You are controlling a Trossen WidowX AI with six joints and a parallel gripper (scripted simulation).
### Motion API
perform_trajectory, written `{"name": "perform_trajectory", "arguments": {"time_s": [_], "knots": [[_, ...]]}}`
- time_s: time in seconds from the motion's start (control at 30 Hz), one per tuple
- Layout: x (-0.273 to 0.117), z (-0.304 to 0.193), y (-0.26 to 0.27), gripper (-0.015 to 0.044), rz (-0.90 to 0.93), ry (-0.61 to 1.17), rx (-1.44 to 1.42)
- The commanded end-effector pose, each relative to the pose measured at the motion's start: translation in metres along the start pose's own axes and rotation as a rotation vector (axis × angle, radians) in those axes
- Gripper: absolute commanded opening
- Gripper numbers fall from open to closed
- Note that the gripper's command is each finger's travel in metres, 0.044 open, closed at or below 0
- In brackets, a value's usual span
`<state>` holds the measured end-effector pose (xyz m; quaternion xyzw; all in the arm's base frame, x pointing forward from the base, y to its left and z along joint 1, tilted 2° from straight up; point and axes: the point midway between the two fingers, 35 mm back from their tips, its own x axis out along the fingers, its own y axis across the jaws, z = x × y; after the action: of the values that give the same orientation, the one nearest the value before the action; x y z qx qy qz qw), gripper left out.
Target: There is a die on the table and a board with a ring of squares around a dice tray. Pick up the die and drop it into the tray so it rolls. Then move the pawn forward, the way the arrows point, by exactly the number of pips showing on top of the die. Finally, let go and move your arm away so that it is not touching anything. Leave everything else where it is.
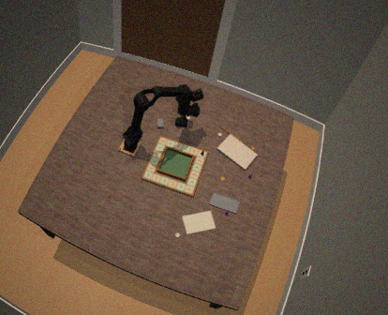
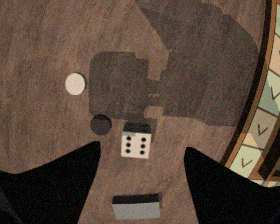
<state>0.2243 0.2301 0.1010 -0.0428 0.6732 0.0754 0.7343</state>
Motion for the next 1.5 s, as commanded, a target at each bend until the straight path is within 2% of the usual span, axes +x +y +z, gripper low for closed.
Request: {"name": "perform_trajectory", "arguments": {"time_s": [0.0,0.23,0.33,1.2,1.4,1.47], "knots": [[0.006,-0.010,0.004,0.0275,-0.015,0.038,0.019],[0.007,-0.014,0.005,0.0275,-0.015,0.038,0.019],[0.020,-0.015,0.005,0.0275,-0.015,0.038,0.019],[0.053,-0.017,0.005,0.0275,-0.015,0.038,0.019],[0.053,-0.017,0.005,0.0118,-0.015,0.038,0.019],[0.053,-0.017,0.005,0.0104,-0.015,0.038,0.019]]}}
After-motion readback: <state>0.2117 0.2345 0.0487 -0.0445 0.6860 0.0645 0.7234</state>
